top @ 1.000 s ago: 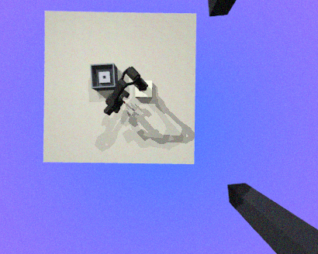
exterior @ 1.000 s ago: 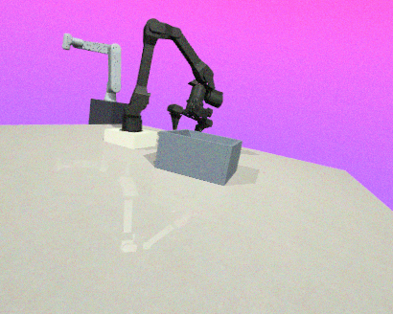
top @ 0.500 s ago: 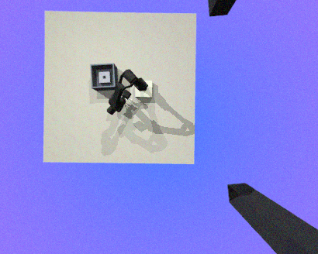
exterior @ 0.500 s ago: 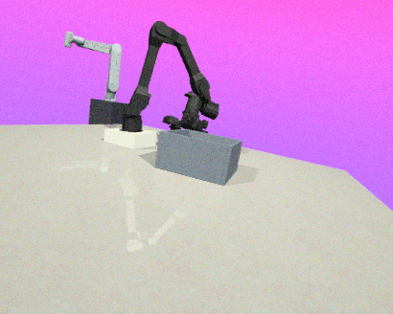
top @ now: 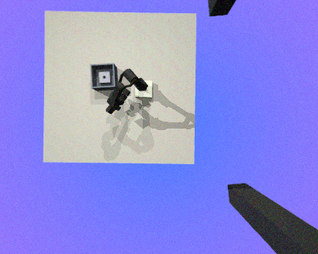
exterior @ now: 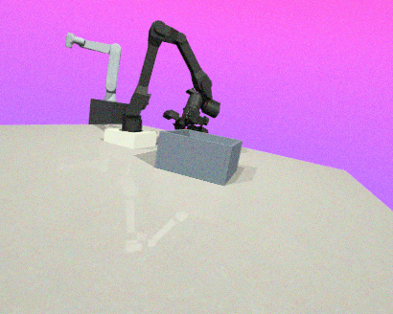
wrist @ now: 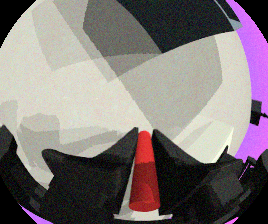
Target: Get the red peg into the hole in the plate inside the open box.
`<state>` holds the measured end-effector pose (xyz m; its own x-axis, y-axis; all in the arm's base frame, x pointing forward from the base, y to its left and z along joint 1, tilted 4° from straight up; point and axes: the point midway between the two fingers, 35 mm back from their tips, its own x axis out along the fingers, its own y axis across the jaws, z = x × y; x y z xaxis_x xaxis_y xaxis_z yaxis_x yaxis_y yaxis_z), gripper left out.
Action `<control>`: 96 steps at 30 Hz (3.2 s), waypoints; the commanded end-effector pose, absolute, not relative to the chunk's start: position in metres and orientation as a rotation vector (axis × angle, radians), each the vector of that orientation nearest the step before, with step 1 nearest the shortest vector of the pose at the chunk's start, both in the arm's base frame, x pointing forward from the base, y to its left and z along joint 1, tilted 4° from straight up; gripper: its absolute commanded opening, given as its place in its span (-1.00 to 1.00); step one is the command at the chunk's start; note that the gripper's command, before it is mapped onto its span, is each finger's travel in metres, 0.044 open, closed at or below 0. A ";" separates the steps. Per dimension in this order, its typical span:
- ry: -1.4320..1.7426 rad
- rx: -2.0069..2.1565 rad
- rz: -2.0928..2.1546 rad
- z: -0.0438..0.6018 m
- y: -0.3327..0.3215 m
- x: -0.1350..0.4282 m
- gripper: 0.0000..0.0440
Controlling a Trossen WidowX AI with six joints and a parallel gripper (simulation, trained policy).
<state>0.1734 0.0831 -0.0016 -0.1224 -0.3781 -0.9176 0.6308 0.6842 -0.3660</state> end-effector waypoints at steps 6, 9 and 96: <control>1.391 0.211 -0.871 0.035 0.075 0.191 -1.00; 1.366 0.219 -0.877 0.050 0.071 0.198 -1.00; 1.238 0.609 -0.615 0.083 -0.098 0.411 1.00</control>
<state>0.3553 -0.1167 0.0604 0.0016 -0.1289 -0.9917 0.7497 0.6565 -0.0841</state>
